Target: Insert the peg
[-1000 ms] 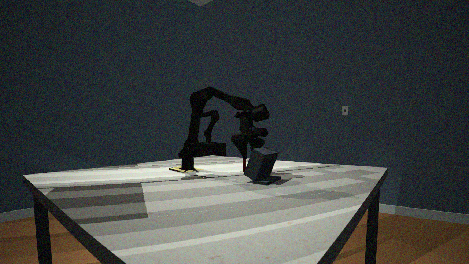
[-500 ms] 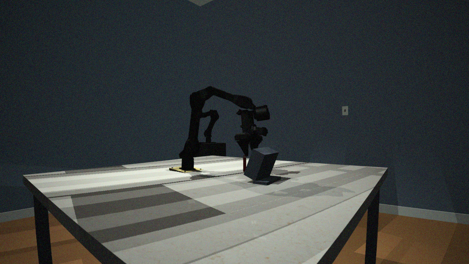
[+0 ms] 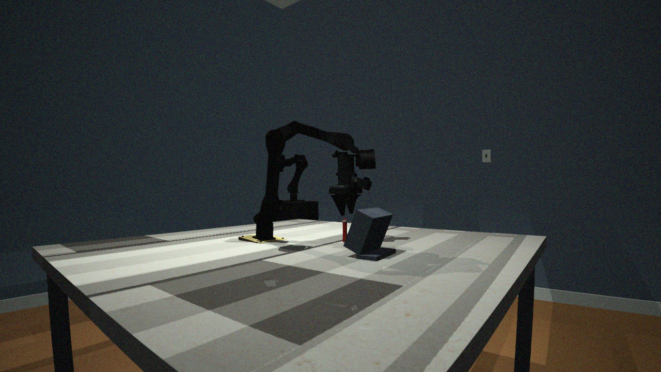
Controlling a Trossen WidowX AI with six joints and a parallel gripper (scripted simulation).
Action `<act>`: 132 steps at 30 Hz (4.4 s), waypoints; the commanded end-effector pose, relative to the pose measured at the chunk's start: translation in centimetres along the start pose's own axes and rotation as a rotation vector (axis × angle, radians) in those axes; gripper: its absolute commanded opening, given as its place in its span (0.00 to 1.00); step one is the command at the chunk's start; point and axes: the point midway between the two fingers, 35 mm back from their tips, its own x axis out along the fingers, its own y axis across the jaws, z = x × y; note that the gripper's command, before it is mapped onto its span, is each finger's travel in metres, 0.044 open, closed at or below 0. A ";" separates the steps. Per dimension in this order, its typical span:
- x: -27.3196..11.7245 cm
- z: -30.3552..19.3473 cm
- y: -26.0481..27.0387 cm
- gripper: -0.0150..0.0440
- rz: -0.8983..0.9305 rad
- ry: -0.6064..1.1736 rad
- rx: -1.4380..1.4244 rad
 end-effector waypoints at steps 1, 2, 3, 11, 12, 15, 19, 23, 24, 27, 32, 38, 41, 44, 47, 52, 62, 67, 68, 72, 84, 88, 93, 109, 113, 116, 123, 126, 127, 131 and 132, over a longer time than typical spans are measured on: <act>-0.4 -1.1 1.0 1.00 0.015 0.024 -0.014; -0.4 -1.2 1.0 1.00 0.015 0.025 -0.015; -0.4 -1.2 1.0 1.00 0.015 0.025 -0.015; 0.5 -1.1 1.0 1.00 0.015 0.025 -0.015; 0.7 -1.1 1.1 1.00 0.015 0.025 -0.015; 1.2 -1.1 1.1 1.00 0.015 0.025 -0.015; 1.8 -1.1 1.1 1.00 0.015 0.025 -0.015; 2.5 -1.1 1.1 1.00 0.015 0.025 -0.015; 2.6 -1.1 1.1 1.00 0.015 0.025 -0.015; 3.1 -1.1 1.1 1.00 0.015 0.025 -0.015; 3.9 -1.1 1.1 1.00 0.015 0.025 -0.015; 4.9 -1.2 1.1 1.00 0.015 0.025 -0.015; 5.4 -1.3 1.1 1.00 0.015 0.025 -0.015; 5.8 -1.3 1.1 1.00 0.015 0.025 -0.015; 5.9 -1.4 1.1 1.00 0.015 0.026 -0.015; 5.6 -1.2 1.1 0.78 0.013 0.019 -0.013; 5.6 -1.2 1.1 0.33 0.013 0.019 -0.013; 5.6 -1.2 1.1 0.28 0.013 0.019 -0.013; 5.6 -1.2 1.1 0.26 0.013 0.019 -0.013; 5.4 -1.2 1.1 0.25 0.014 0.019 -0.013; 1.7 -0.7 1.1 0.25 0.015 0.022 -0.014; 0.5 -0.6 1.1 0.25 0.015 0.023 -0.014; -1.0 -0.5 1.1 0.25 0.015 0.024 -0.015; -2.0 -0.3 0.4 0.25 0.034 -0.018 0.003; -1.9 -0.2 0.1 0.25 0.041 -0.036 0.011; -1.8 -0.2 -0.1 0.25 0.046 -0.050 0.016; -1.7 -0.1 -0.6 0.25 0.057 -0.083 0.029; -1.7 0.0 -0.8 0.25 0.062 -0.097 0.035; -1.7 0.0 -0.9 0.25 0.063 -0.102 0.037; -1.6 0.0 -1.2 0.25 0.069 -0.121 0.044; -1.6 0.1 -1.2 0.25 0.070 -0.125 0.045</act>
